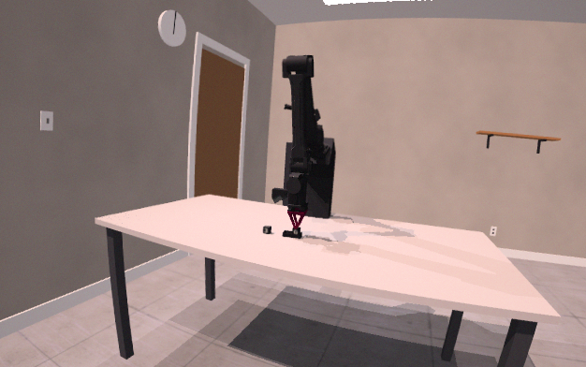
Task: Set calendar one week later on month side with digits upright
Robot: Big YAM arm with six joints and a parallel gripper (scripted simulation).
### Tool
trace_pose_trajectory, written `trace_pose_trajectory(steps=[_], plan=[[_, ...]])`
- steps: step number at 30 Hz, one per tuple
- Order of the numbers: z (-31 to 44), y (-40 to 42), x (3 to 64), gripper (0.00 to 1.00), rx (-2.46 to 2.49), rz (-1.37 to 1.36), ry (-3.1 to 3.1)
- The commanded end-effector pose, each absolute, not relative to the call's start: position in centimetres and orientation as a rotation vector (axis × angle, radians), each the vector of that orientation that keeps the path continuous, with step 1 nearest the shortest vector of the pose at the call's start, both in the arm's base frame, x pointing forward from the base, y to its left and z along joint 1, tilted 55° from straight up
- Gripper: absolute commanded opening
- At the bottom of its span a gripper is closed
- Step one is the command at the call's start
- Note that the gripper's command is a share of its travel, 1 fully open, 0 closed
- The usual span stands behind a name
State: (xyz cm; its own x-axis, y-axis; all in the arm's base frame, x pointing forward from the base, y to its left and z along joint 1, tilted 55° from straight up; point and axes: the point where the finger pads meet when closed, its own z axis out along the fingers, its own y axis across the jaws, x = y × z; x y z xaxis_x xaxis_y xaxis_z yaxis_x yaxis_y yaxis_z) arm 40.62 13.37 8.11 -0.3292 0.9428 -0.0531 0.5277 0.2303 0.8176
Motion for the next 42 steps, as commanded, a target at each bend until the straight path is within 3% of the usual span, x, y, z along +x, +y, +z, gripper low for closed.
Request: trace_pose_trajectory(steps=[1,42], plan=[[7.9,12.9,41.4,0.44,1.347,0.966,1.935],[7.1,13.2,42.2,0.44,1.342,0.969,1.933]])
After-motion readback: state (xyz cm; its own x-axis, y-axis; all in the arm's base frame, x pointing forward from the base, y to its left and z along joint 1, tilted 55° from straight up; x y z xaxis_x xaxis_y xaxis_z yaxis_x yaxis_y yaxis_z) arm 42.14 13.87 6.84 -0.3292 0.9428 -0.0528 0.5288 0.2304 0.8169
